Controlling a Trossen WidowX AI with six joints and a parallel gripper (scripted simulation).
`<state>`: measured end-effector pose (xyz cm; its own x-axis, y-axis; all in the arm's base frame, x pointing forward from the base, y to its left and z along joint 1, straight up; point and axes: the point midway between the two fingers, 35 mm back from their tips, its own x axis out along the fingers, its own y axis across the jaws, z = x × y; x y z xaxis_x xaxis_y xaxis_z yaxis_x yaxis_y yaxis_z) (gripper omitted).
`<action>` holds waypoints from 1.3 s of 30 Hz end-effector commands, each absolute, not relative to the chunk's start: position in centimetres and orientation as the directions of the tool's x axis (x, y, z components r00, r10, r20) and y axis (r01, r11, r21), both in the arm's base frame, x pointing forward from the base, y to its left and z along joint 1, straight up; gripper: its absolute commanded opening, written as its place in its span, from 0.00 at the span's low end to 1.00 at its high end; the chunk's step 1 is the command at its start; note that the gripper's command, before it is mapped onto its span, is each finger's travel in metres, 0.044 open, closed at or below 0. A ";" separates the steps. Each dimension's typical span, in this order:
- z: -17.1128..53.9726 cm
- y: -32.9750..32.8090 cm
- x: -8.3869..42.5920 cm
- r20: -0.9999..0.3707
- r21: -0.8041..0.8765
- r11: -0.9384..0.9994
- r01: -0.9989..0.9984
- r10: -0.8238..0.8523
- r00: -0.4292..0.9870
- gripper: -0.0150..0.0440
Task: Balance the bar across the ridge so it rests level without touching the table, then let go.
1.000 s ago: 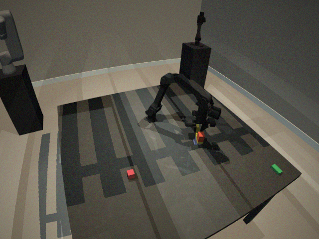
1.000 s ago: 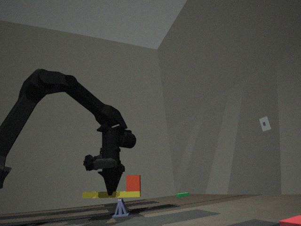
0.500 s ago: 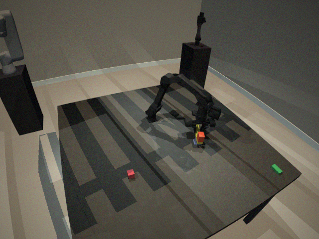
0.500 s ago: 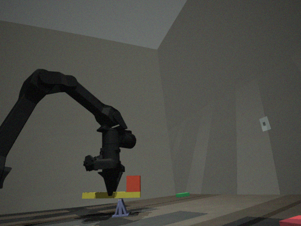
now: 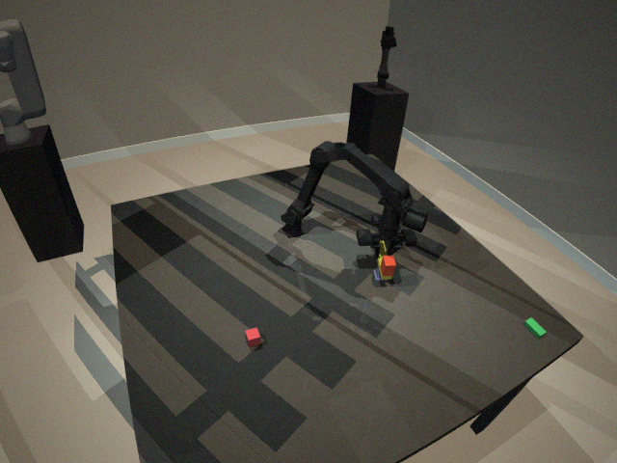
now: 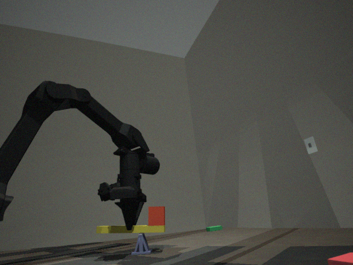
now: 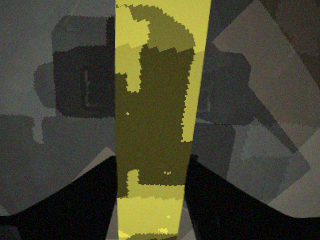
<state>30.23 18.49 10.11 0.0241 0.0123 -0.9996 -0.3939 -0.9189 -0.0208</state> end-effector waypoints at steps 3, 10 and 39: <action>10.0 18.5 30.2 -1.000 -0.023 -0.921 -0.389 0.015 0.024 0.25; 10.0 18.5 30.2 -1.000 -0.023 -0.921 -0.389 0.015 0.024 0.25; 9.7 18.5 30.2 -1.000 -0.023 -0.921 -0.389 0.015 0.024 0.25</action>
<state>30.23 18.47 9.83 0.0246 0.0130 -0.9996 -0.3939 -0.9189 -0.0216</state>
